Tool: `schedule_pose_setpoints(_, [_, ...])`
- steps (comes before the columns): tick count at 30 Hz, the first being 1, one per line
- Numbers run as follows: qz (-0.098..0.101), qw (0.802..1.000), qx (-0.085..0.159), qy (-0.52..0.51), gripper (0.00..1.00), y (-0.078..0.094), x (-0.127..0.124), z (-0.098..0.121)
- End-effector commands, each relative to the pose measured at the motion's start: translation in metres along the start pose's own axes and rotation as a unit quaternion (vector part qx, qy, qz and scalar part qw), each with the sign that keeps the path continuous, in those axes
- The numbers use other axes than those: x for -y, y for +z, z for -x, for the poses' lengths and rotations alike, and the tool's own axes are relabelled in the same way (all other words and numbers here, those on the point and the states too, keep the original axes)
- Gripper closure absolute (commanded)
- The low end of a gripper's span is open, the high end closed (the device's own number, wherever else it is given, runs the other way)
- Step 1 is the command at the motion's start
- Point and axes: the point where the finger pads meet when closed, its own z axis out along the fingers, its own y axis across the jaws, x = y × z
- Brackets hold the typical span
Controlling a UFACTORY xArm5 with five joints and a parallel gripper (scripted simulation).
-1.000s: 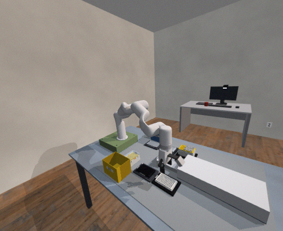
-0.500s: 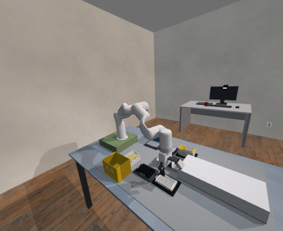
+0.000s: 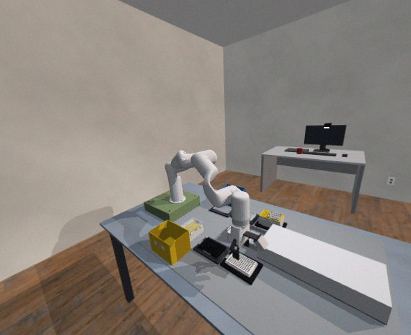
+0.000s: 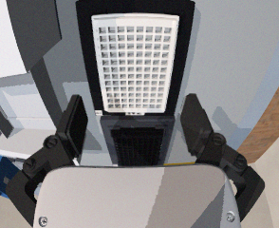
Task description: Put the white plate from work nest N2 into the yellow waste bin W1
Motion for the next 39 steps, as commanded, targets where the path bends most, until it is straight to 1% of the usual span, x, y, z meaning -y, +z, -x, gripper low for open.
schedule_pose_setpoints(1, [0.001, 1.000, -0.002, 0.000, 0.00, 0.004, 0.000, -0.001])
schedule_pose_setpoints(9, [0.001, 1.000, -0.002, 0.000, 0.00, 0.017, -0.001, -0.001])
schedule_pose_setpoints(11, [0.001, 1.000, -0.002, 0.000, 0.00, 0.017, -0.001, -0.001])
schedule_pose_setpoints(22, [0.001, 1.000, -0.002, 0.000, 0.00, 0.036, -0.001, -0.001])
schedule_pose_setpoints(35, [0.001, 1.000, -0.002, 0.000, 0.00, 0.036, -0.001, -0.001])
schedule_pose_setpoints(39, [0.001, 1.000, -0.002, 0.000, 0.00, 0.039, -0.001, -0.001])
